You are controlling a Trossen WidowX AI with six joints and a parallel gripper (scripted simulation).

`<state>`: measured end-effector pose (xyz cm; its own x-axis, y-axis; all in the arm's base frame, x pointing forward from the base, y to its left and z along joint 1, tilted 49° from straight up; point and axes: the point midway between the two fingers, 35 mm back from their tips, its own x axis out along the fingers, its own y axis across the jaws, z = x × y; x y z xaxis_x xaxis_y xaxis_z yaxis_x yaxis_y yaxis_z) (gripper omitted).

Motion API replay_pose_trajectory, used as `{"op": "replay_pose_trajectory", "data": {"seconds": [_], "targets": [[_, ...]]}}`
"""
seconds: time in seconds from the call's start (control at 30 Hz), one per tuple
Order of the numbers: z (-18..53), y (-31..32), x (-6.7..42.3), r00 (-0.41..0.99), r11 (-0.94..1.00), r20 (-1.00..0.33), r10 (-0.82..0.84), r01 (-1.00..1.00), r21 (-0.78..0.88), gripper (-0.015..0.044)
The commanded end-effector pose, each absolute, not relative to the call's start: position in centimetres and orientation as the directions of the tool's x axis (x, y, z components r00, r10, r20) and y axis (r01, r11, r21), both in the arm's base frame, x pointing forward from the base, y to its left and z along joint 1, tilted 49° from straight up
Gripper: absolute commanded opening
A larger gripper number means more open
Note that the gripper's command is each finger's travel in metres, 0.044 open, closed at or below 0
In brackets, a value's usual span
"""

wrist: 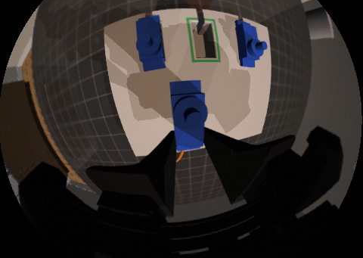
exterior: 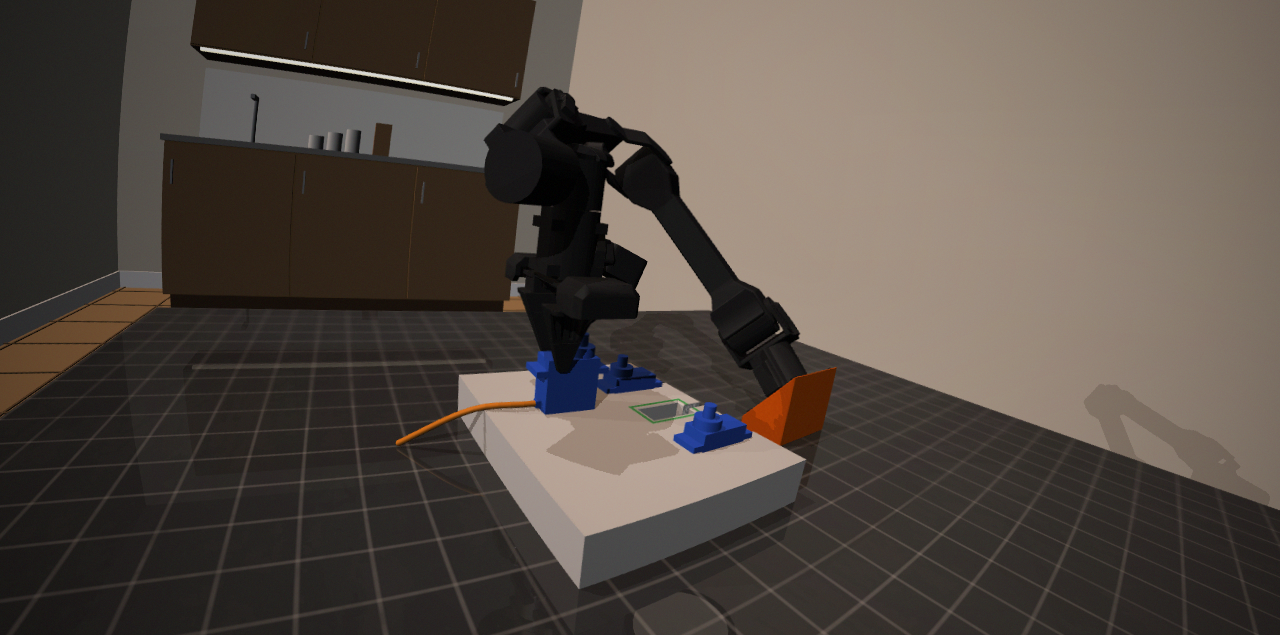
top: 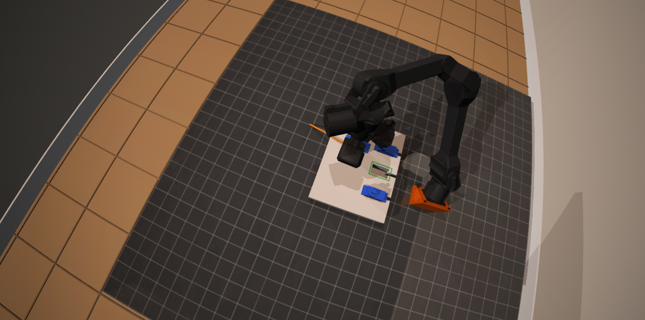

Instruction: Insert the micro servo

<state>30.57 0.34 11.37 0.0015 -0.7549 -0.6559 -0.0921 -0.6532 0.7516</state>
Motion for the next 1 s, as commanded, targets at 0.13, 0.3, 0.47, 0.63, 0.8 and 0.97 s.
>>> {"op": "replay_pose_trajectory", "data": {"seconds": [0.13, 0.3, 0.47, 0.63, 0.8, 0.97], "targets": [[12.1, 1.1, 30.6, 0.006, -0.655, -0.657, -0.754, -0.093, 0.75, 0.0], [13.5, 2.4, 30.3, 0.005, -0.655, -0.657, -0.754, -0.092, 0.75, 0.0], [13.7, 2.4, 30.2, 0.005, -0.655, -0.657, -0.754, -0.092, 0.75, 0.0], [13.7, 2.3, 30.1, 0.005, -0.655, -0.657, -0.754, -0.092, 0.75, 0.0], [13.7, 2.3, 30.1, 0.005, -0.655, -0.657, -0.754, -0.092, 0.75, 0.0], [13.7, 2.3, 30.1, 0.005, -0.655, -0.657, -0.754, -0.092, 0.75, 0.0]]}}
